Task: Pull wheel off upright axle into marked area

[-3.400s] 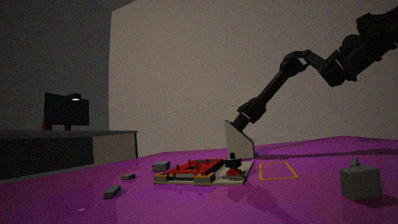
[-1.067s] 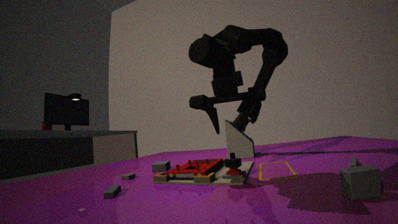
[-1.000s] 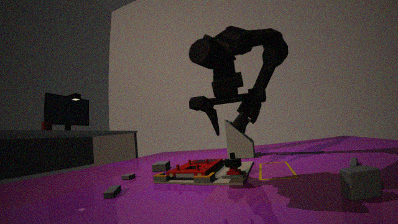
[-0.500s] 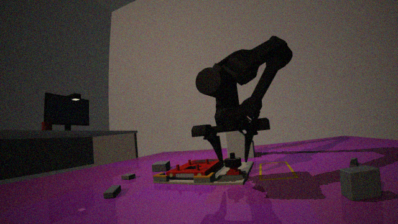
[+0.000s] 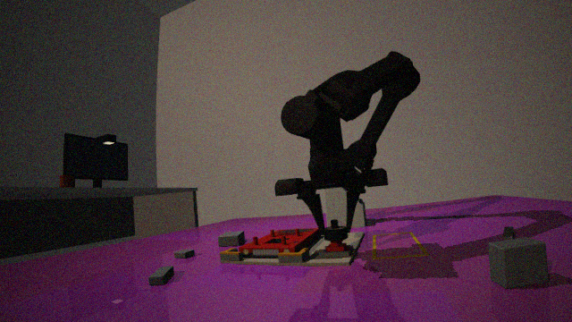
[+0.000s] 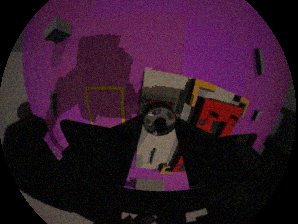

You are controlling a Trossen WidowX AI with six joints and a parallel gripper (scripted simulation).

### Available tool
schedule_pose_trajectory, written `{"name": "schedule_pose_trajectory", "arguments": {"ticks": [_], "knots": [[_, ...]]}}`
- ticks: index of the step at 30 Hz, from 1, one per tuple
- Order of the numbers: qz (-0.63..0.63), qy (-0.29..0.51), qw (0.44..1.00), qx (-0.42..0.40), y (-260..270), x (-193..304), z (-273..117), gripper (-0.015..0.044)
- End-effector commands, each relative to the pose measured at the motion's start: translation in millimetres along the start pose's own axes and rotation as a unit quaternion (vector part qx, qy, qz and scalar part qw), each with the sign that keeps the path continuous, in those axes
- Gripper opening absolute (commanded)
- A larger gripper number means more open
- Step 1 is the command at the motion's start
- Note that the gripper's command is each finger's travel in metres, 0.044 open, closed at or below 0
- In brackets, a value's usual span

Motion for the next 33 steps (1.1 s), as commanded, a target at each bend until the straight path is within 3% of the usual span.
{"name": "schedule_pose_trajectory", "arguments": {"ticks": [1,33], "knots": [[-0.002,-0.001,1.0,0.0,0.5,-0.1,-1.5,0.0004],[0.0,-0.001,1.0,0.0,0.0,-0.5,-12.0,0.0]]}}
Point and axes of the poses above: the point midway between the two fingers, 35 mm back from their tips, its own z axis out along the fingers, its own y axis across the jaws, x = y × z, the point moved 3 cm from there along -z, back along the fingers, and after that the axes turned 4 degrees about z, right-handed, at the moved point
